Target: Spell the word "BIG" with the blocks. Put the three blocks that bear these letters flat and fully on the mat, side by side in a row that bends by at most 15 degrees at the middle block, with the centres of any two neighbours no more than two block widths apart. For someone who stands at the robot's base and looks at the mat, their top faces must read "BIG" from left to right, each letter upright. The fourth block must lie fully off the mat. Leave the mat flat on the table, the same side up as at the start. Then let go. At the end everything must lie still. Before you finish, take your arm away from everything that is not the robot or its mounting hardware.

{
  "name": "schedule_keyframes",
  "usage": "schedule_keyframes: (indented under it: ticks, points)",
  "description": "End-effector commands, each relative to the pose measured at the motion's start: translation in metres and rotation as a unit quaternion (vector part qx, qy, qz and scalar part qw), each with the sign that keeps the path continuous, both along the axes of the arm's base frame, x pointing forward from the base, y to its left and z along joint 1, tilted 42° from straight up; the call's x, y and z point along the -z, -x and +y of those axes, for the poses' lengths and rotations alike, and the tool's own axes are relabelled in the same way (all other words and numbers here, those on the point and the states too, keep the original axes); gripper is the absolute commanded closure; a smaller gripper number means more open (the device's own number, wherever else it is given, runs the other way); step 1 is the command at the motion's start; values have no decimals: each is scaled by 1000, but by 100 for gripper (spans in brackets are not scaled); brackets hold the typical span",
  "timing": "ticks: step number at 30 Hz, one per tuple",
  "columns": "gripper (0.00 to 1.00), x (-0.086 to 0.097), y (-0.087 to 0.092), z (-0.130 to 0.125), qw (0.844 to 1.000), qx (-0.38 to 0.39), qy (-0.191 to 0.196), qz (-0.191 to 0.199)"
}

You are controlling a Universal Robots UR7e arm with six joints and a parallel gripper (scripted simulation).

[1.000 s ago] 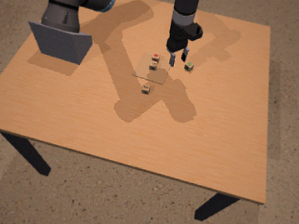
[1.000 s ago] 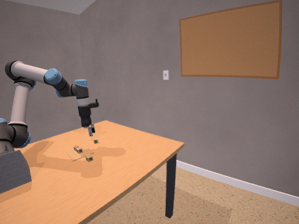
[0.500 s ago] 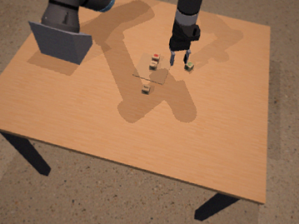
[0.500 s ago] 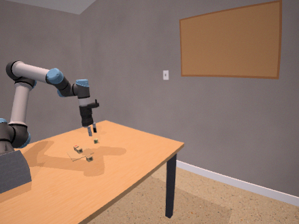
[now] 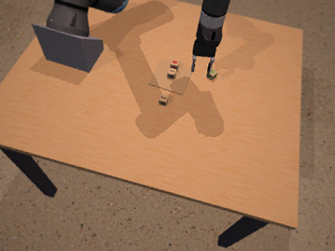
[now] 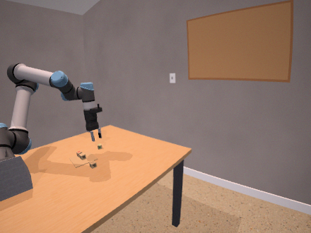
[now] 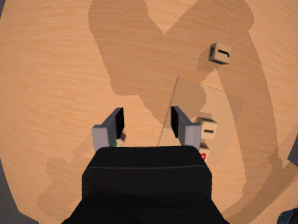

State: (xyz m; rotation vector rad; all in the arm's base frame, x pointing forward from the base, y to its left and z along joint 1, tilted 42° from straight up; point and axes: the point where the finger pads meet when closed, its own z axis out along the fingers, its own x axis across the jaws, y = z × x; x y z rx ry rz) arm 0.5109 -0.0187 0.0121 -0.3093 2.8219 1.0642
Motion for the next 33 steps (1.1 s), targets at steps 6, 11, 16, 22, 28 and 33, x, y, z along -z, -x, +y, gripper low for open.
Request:
schedule_keyframes:
  ticks: [6, 11, 16, 22, 28, 33]
  points:
    - [0, -1, -3, 3, 993, 87, -4, 78]
    - [0, -2, -3, 4, 987, 122, -6, 108]
    - [0, -3, -4, 6, 977, 159, -7, 141]
    - [0, -4, -5, 7, 965, 195, -9, 173]
    - [0, -6, -6, 10, 947, 241, -11, 214]
    - [0, -8, -8, 12, 929, 276, -12, 245]
